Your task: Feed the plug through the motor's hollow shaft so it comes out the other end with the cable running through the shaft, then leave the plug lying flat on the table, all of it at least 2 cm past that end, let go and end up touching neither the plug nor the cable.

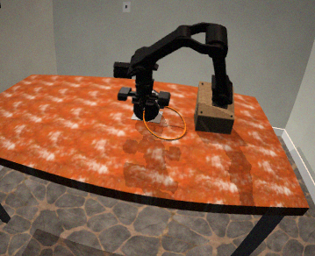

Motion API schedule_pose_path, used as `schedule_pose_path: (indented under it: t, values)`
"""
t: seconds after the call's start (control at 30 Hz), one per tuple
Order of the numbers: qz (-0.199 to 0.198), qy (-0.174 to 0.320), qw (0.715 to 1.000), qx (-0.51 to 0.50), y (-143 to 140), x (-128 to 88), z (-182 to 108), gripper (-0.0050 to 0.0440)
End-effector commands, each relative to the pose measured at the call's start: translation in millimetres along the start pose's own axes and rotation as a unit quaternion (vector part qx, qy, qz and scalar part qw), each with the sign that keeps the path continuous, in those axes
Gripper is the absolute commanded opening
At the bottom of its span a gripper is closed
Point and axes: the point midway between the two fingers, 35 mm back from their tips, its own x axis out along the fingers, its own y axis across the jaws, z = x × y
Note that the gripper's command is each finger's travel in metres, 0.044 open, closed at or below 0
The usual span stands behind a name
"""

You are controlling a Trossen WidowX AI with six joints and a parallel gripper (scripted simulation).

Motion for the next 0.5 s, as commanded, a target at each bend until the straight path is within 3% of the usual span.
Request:
schedule_pose_path:
  t: [0.0,0.47]
  values:
    - [-0.001,-0.002,1.0,0.001,0.4,1.2,6.8,0.0]
    - [-0.001,-0.002,1.0,0.001,0.3,1.7,9.2,0.0]
